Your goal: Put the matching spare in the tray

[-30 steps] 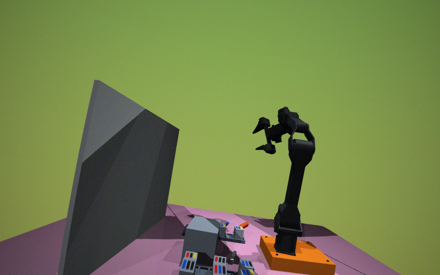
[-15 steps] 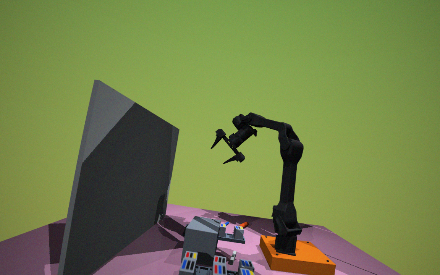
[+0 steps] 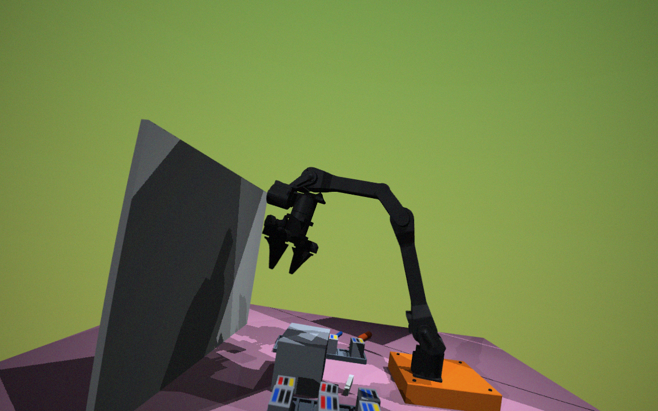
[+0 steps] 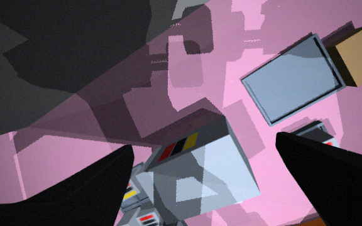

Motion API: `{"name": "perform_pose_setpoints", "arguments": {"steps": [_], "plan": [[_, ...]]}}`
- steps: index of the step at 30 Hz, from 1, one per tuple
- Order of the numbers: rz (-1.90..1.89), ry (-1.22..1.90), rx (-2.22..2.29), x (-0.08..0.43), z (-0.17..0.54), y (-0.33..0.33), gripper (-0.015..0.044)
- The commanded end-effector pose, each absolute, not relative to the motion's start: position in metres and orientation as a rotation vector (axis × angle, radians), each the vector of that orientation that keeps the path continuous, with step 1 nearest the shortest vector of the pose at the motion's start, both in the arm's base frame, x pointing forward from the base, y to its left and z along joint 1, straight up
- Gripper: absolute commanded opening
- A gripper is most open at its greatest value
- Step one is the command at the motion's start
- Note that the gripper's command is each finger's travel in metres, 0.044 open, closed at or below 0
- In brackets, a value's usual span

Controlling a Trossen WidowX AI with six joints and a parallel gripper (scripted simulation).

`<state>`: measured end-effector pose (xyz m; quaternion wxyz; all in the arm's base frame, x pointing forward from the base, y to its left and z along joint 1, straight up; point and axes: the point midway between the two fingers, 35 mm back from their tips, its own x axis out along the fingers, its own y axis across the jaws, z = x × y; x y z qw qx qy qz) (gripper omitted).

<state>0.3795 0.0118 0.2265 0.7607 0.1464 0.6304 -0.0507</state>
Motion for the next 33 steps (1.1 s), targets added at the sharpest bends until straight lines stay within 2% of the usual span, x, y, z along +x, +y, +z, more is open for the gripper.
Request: {"name": "perform_pose_setpoints", "arguments": {"steps": [1,4,25,33], "plan": [[0.045,1.479,0.028,0.37,0.209,0.064,0.044],[0.116,1.519,-0.102,0.364,0.201,0.086,0.044],[0.132,1.518,-0.119,0.363,0.201,0.088,0.044],[0.857,1.352,-0.86,0.323,0.166,0.172,0.044]]}}
